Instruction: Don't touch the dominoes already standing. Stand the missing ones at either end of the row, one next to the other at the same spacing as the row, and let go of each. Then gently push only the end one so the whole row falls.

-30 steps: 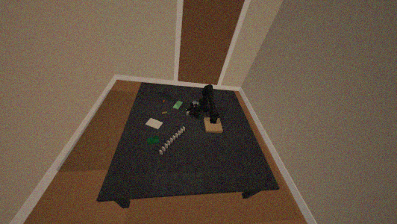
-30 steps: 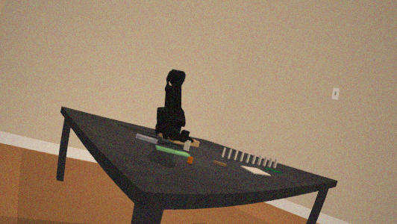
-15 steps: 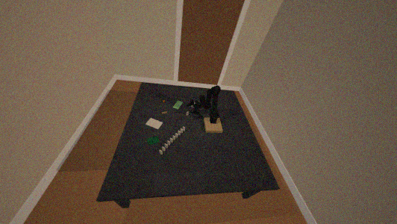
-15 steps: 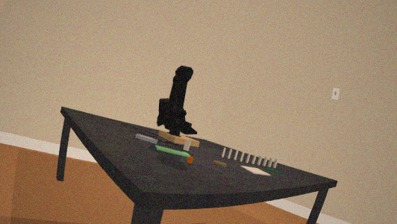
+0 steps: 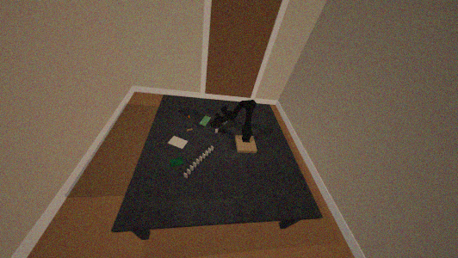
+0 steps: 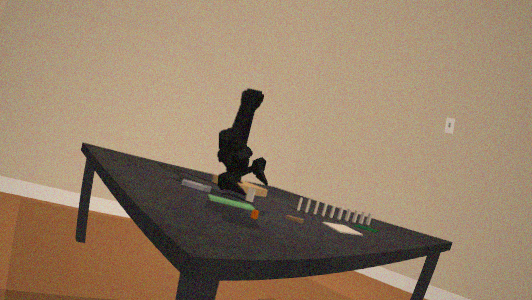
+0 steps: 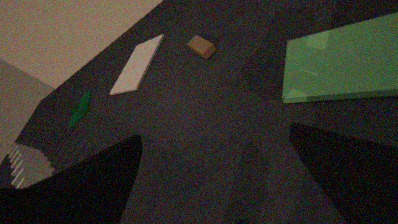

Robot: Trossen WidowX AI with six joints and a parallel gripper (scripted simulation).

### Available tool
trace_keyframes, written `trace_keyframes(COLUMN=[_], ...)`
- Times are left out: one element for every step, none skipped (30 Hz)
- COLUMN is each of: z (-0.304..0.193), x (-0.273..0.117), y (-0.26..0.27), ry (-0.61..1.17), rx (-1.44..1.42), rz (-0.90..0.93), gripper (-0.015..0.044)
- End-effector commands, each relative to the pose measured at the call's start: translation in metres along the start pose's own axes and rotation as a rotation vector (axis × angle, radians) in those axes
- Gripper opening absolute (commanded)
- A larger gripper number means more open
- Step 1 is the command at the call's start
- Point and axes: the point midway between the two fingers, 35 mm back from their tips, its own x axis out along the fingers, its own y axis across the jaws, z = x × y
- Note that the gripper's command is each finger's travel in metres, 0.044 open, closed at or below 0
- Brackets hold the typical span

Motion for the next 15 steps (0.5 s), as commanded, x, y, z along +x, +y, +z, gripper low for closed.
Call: trace_keyframes(z=[0.008,0.008,0.015,0.014,0.014,0.021,0.021,0.021,0.020,0.020,0.020,0.021,0.017,0.017,0.016], x=[0.020,0.018,0.018,0.015,0.013,0.011,0.007,0.003,-0.002,-0.007,-0.013,-0.018,-0.025,-0.029,-0.032], y=[0.006,0.010,0.013,0.016,0.020,0.024,0.029,0.033,0.037,0.041,0.046,0.051,0.055,0.057,0.059], ry=[0.311,0.349,0.356,0.377,0.397,0.396,0.414,0.431,0.448,0.463,0.477,0.490,0.517,0.527,0.536], rx=[0.473,0.523,0.548,0.574,0.598,0.624,0.648,0.671,0.691,0.710,0.727,0.742,0.756,0.763,0.769], rz=[-0.329,-0.389,-0.443,-0.481,-0.521,-0.573,-0.611,-0.650,-0.689,-0.729,-0.770,-0.812,-0.847,-0.866,-0.887], gripper=[0.0440,0.0440,0.0440,0.0440,0.0440,0.0440,0.0440,0.0440,0.0440,0.0440,0.0440,0.0440,0.0440,0.0440,0.0440])
